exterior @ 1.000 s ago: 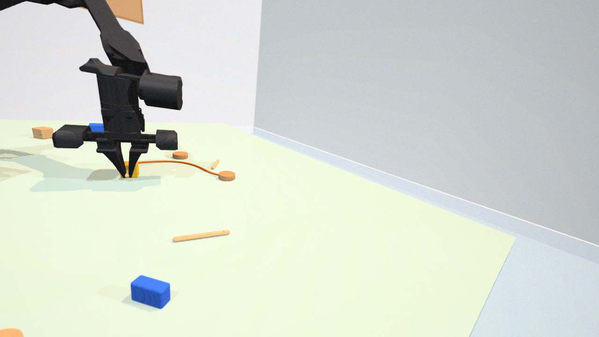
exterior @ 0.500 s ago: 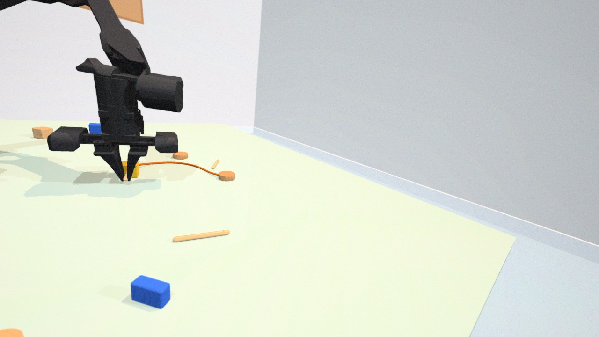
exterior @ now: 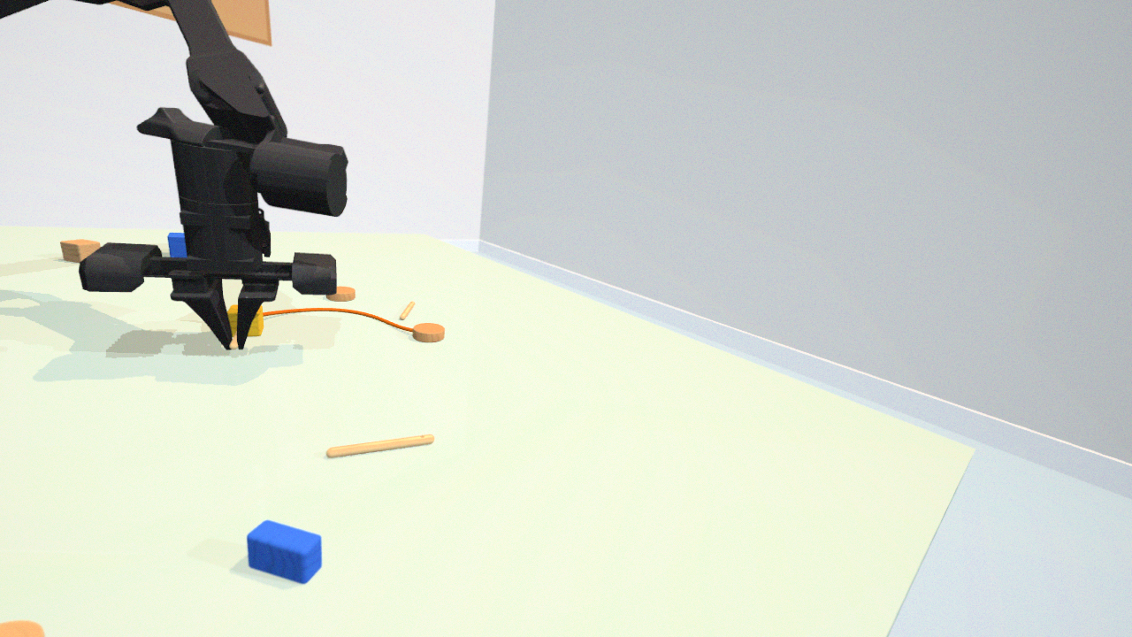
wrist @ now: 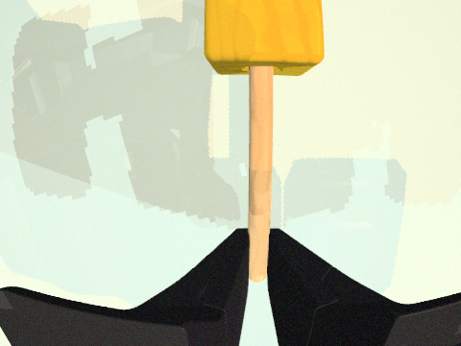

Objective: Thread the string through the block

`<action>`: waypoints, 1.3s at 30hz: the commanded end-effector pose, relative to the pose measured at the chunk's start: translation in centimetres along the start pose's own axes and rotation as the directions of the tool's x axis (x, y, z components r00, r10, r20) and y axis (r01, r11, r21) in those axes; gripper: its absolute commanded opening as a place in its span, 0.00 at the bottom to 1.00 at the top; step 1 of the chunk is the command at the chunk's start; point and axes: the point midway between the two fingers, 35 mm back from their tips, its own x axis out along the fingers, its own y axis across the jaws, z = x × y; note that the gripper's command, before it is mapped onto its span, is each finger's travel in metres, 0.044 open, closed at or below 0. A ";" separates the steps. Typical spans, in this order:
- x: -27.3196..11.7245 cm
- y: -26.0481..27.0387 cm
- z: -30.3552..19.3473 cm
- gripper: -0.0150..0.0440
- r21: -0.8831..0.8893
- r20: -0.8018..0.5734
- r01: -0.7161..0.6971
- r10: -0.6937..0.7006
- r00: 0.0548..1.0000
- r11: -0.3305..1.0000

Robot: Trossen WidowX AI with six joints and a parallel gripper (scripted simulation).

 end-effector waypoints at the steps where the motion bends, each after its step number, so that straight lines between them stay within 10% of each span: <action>1: -0.1 -0.1 -0.5 0.25 -0.002 -0.005 0.000 0.000 1.000 1.000; 39: -0.4 0.1 -5.3 0.25 0.034 -0.004 0.007 -0.007 1.000 0.999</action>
